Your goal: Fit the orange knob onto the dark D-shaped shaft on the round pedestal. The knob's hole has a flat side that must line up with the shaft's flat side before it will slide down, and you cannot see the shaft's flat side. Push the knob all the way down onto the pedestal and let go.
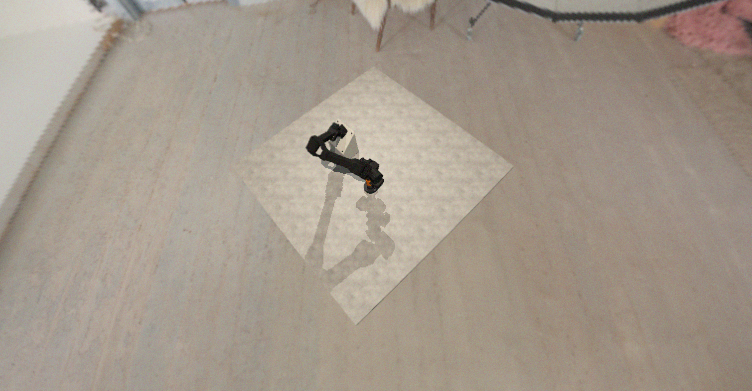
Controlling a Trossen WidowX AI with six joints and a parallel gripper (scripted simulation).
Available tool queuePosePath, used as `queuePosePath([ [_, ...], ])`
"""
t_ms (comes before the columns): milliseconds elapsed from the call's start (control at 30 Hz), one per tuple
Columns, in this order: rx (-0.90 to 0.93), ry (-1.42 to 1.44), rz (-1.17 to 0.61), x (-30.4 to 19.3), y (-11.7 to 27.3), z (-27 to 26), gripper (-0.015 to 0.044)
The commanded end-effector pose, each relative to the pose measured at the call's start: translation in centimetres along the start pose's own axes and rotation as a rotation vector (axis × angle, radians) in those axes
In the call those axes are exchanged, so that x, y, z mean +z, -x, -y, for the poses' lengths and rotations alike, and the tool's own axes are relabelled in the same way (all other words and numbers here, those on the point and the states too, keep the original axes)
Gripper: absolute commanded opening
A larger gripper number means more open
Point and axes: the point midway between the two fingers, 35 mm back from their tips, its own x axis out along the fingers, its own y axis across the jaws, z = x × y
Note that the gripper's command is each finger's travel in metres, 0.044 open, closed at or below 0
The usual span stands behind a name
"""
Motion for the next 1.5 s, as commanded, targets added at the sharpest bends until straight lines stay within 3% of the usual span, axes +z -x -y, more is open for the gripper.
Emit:
queuePosePath([
  [0,0.0,0.036,-0.001,0.06,-0.12,-0.03,0.0],
  [967,0.0,0.036,-0.001,0.0,0.2,0.03,0.0],
  [1233,0.0,0.238,-0.001,0.0,0.02,-0.02,0.0],
  [1467,0.0,0.245,-0.001,0.06,-0.16,-0.01,0.0],
])
